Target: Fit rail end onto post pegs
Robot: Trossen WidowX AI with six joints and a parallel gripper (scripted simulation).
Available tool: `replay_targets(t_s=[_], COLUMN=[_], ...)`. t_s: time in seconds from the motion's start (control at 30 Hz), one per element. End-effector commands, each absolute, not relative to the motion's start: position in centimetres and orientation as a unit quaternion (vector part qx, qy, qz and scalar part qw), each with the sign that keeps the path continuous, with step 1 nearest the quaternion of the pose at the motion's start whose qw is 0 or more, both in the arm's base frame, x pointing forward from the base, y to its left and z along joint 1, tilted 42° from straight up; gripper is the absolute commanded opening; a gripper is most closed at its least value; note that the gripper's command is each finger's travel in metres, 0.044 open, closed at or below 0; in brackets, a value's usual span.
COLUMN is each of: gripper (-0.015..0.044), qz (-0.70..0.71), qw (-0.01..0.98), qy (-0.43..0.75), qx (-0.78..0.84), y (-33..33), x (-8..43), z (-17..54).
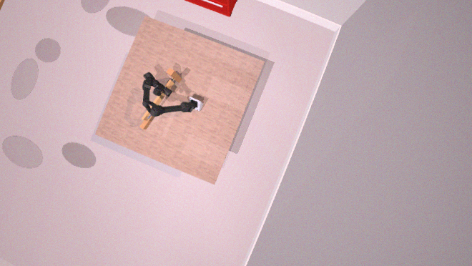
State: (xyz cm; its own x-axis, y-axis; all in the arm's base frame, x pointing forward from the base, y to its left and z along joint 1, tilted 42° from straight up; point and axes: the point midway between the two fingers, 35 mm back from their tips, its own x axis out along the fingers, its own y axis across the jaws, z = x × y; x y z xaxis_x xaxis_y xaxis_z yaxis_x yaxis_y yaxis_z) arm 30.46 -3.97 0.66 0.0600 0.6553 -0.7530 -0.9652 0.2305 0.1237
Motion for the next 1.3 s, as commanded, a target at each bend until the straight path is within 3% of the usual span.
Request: replay_targets(t_s=[0.0,1.27], gripper=[0.0000,0.0000], qz=[0.577,0.577], qw=[0.702,0.702], qy=[0.357,0.357], qx=[-0.215,-0.215], y=[-4.35,-4.54], x=[30.69,30.50], z=[1.28,1.55])
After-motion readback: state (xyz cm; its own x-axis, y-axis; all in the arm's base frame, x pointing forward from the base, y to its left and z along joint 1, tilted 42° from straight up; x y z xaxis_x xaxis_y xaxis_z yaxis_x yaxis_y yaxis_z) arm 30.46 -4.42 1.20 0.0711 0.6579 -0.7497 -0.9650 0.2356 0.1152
